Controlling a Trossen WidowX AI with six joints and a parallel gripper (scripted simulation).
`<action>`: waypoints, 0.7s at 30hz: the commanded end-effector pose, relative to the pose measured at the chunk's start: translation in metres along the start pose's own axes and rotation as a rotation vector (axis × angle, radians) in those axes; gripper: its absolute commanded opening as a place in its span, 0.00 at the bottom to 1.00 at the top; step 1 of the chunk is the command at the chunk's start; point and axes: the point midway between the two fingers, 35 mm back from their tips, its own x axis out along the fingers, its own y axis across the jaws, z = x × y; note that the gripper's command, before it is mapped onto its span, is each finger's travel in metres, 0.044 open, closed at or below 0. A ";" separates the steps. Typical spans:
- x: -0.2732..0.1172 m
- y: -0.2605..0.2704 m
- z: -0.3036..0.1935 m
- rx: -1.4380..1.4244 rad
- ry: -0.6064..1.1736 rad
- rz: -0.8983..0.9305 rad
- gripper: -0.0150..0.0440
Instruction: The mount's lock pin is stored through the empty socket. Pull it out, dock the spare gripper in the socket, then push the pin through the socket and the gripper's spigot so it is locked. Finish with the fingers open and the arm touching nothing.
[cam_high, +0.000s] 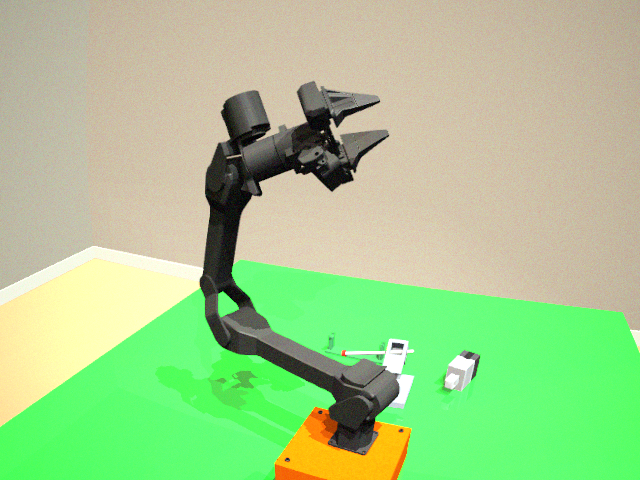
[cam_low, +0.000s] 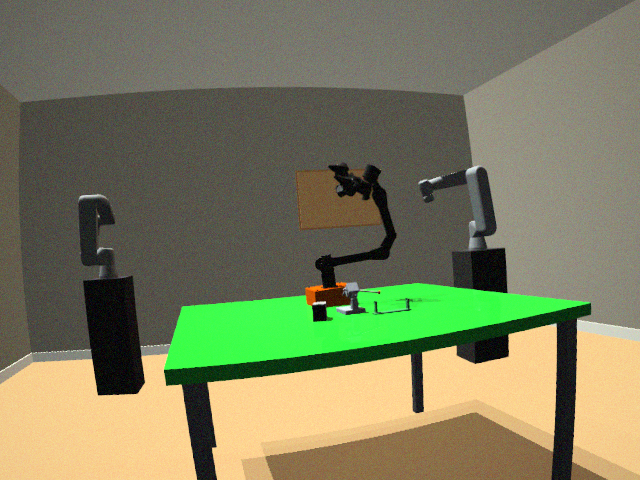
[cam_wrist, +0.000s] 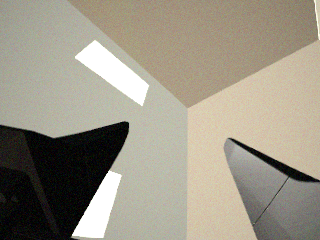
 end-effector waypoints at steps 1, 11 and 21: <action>0.001 0.001 0.001 -0.001 -0.001 -0.004 0.89; 0.060 0.022 0.058 -0.308 -0.002 -0.331 0.76; 0.128 -0.039 0.103 -0.843 0.290 -0.778 0.76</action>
